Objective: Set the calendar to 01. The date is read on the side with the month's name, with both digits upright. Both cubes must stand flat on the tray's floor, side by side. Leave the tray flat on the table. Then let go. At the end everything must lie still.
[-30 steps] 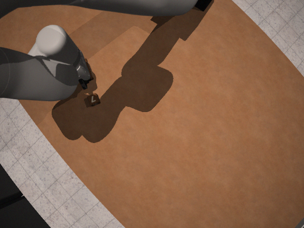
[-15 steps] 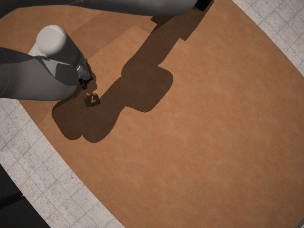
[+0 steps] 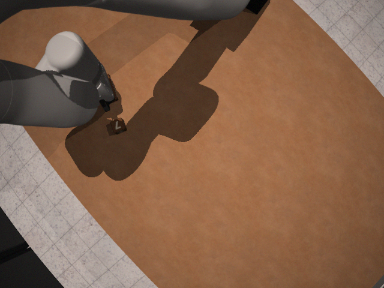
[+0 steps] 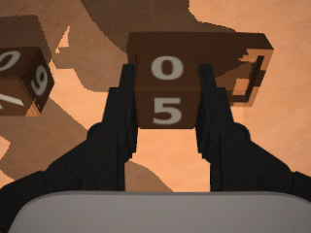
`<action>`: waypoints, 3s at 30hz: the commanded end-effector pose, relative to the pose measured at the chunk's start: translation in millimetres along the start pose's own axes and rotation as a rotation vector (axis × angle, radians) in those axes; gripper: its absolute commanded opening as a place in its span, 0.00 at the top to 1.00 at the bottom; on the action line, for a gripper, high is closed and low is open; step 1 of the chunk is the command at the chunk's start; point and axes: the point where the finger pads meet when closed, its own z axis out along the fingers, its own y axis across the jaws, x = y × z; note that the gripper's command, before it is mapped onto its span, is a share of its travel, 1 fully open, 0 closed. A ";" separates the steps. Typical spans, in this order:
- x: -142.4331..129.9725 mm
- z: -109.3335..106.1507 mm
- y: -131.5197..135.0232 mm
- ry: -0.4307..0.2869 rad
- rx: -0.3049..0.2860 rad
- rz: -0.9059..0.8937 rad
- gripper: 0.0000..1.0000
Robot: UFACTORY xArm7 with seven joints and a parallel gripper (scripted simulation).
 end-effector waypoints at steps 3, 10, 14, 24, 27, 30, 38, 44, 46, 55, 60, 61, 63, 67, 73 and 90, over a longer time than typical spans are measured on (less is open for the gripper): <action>0.4 -0.2 0.2 0.001 0.000 0.001 0.71; 0.4 -0.2 0.2 0.001 0.000 0.001 0.71; 0.4 -0.2 0.2 0.001 0.000 0.001 0.71; 0.4 -0.2 0.2 0.001 0.000 0.001 0.71; 0.4 -0.2 0.2 0.001 0.000 0.001 0.71; 0.4 -0.3 0.2 0.001 0.000 0.001 0.71; 0.3 -20.1 0.2 0.001 0.000 0.001 0.71; 0.3 -62.9 0.2 0.001 0.000 0.001 0.71; 0.3 -76.2 0.2 0.001 0.000 0.001 0.71; 0.3 -99.8 0.2 0.001 0.000 0.001 0.71; 0.3 -100.2 0.2 0.001 0.000 0.001 0.71; 0.3 -100.2 0.2 0.001 0.000 0.001 0.71; 0.3 -100.2 0.2 0.001 0.000 0.001 0.71; 0.0 -100.2 0.3 0.000 0.000 0.007 0.71; -9.6 -100.0 2.2 -0.015 -0.005 0.212 0.71; -29.3 -100.2 2.2 -0.043 -0.021 0.755 0.71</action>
